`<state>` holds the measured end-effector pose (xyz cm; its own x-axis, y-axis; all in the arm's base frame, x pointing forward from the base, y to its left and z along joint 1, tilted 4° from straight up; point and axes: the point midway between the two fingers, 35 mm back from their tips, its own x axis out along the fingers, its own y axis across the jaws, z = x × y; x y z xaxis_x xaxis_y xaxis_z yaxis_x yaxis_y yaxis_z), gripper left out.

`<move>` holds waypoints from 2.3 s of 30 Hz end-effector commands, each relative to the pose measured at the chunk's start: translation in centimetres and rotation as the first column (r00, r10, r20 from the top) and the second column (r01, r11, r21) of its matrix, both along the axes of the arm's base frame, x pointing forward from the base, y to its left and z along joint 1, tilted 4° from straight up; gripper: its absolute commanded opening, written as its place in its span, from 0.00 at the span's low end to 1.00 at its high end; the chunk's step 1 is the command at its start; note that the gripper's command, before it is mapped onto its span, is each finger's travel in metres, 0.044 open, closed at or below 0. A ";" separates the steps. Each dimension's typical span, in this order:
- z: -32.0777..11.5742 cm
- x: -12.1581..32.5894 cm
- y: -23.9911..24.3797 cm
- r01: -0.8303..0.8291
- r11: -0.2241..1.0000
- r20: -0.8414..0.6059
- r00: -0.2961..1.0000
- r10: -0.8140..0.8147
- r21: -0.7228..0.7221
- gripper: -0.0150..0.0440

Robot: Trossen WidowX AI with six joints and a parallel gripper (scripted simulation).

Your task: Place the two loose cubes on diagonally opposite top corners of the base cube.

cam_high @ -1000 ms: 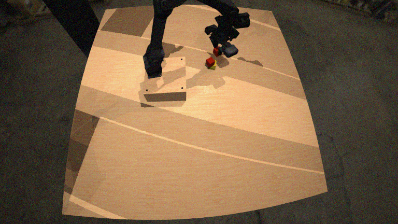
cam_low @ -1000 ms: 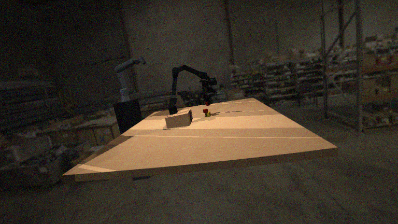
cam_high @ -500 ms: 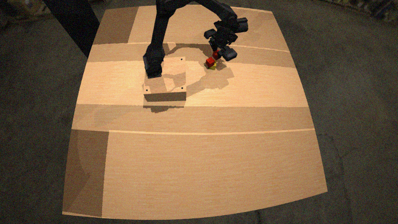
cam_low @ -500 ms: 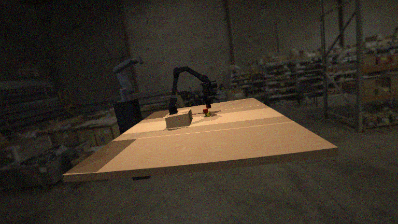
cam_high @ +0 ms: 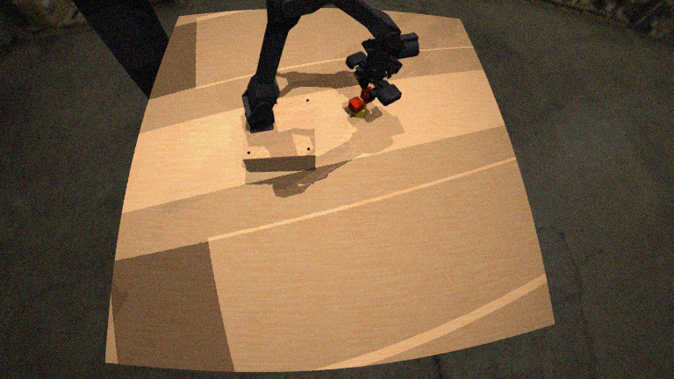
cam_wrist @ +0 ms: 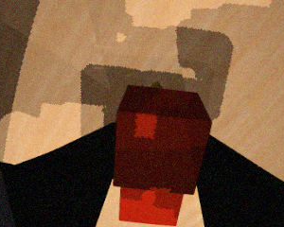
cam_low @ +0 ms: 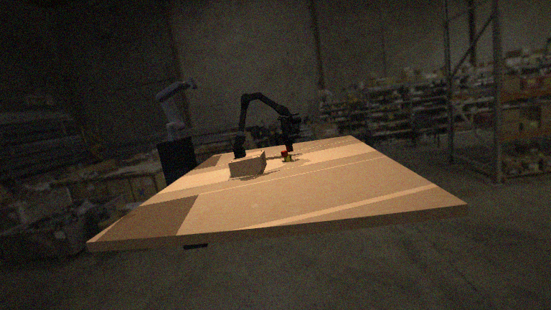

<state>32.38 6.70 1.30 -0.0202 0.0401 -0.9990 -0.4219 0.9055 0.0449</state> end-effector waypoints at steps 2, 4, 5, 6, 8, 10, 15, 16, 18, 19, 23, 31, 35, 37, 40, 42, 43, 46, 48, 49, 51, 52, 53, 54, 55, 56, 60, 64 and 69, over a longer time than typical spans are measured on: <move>-1.3 -0.2 0.0 0.003 1.000 -0.007 1.000 -0.003 0.001 0.43; -1.7 -0.2 0.1 0.004 1.000 -0.007 1.000 -0.004 0.001 0.43; -1.7 -0.2 0.1 0.004 1.000 -0.007 1.000 -0.004 0.001 0.43; -1.7 -0.2 0.1 0.004 1.000 -0.007 1.000 -0.004 0.001 0.43; -1.7 -0.2 0.1 0.004 1.000 -0.007 1.000 -0.004 0.001 0.43; -1.7 -0.2 0.1 0.004 1.000 -0.007 1.000 -0.004 0.001 0.43; -1.8 -0.3 0.1 0.007 1.000 -0.007 1.000 -0.007 0.001 0.43; -1.9 -0.3 0.1 0.008 1.000 -0.007 1.000 -0.008 0.001 0.43; -1.9 -0.3 0.1 0.008 1.000 -0.007 1.000 -0.008 0.001 0.43; -1.9 -0.3 0.1 0.008 1.000 -0.007 1.000 -0.008 0.001 0.43; -1.9 -0.3 0.1 0.008 1.000 -0.007 1.000 -0.008 0.001 0.43; -1.9 -0.3 0.1 0.008 1.000 -0.007 1.000 -0.008 0.001 0.57; -1.9 -0.3 0.1 0.008 1.000 -0.007 1.000 -0.008 0.001 0.60; -1.9 -0.3 0.1 0.008 1.000 -0.007 1.000 -0.008 0.001 0.60; -1.1 -0.2 0.0 0.004 1.000 -0.008 1.000 -0.004 -0.001 0.60; -0.8 -0.2 0.0 0.004 1.000 -0.008 1.000 -0.004 -0.001 0.60; -0.7 -0.2 0.0 0.004 1.000 -0.008 1.000 -0.004 -0.001 0.60; -0.4 -0.2 0.0 0.004 1.000 -0.008 1.000 -0.004 -0.001 0.60; -0.1 -0.2 0.0 0.004 1.000 -0.008 1.000 -0.004 -0.001 0.60; 0.0 -0.2 0.0 0.004 1.000 -0.008 1.000 -0.004 -0.001 0.60; 0.3 -0.2 -0.1 0.004 1.000 -0.008 1.000 -0.004 -0.001 0.60; 0.4 -0.2 -0.1 0.004 1.000 -0.008 1.000 -0.004 -0.001 0.60; 0.6 -0.2 -0.1 0.004 1.000 -0.008 1.000 -0.004 -0.001 0.60; 0.7 -0.2 -0.1 0.004 1.000 -0.008 1.000 -0.004 -0.001 0.60; 0.8 -0.2 -0.1 0.004 1.000 -0.008 1.000 -0.004 -0.001 0.60; 0.9 -0.2 -0.1 0.004 1.000 -0.008 1.000 -0.004 -0.001 0.60; 1.5 -0.2 -0.1 0.004 1.000 -0.008 1.000 -0.004 -0.001 0.60; 2.0 -0.1 -0.1 0.004 1.000 -0.008 1.000 -0.004 -0.001 0.60; 2.6 -0.1 -0.2 0.004 1.000 -0.008 1.000 -0.004 -0.002 0.60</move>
